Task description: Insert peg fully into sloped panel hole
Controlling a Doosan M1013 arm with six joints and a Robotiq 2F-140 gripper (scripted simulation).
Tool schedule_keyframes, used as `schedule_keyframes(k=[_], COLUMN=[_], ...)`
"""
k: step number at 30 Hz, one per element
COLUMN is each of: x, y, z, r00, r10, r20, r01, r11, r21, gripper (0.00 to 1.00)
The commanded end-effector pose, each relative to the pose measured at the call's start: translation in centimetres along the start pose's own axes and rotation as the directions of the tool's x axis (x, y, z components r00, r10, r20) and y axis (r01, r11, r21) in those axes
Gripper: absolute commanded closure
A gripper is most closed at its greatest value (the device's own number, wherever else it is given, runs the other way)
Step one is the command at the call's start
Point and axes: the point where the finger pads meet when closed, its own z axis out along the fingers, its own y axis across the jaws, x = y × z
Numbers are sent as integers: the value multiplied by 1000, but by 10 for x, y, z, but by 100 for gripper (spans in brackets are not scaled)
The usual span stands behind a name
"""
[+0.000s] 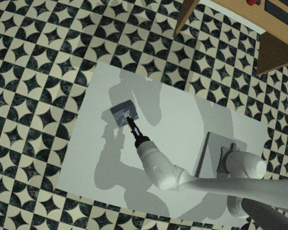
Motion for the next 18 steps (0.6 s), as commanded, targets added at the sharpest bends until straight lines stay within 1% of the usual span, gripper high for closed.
schedule_keyframes(k=[1,10,12,18], x=[0,1,1,1], y=[0,2,2,2], z=[-4,-32,-32,-52], r00=[1000,1000,1000,1000], r10=[0,1,1,1], r20=[0,1,1,1], r01=[0,-1,-1,-1], r11=[1000,1000,1000,1000], r21=[0,-3,-3,-3], gripper=[57,41,41,30])
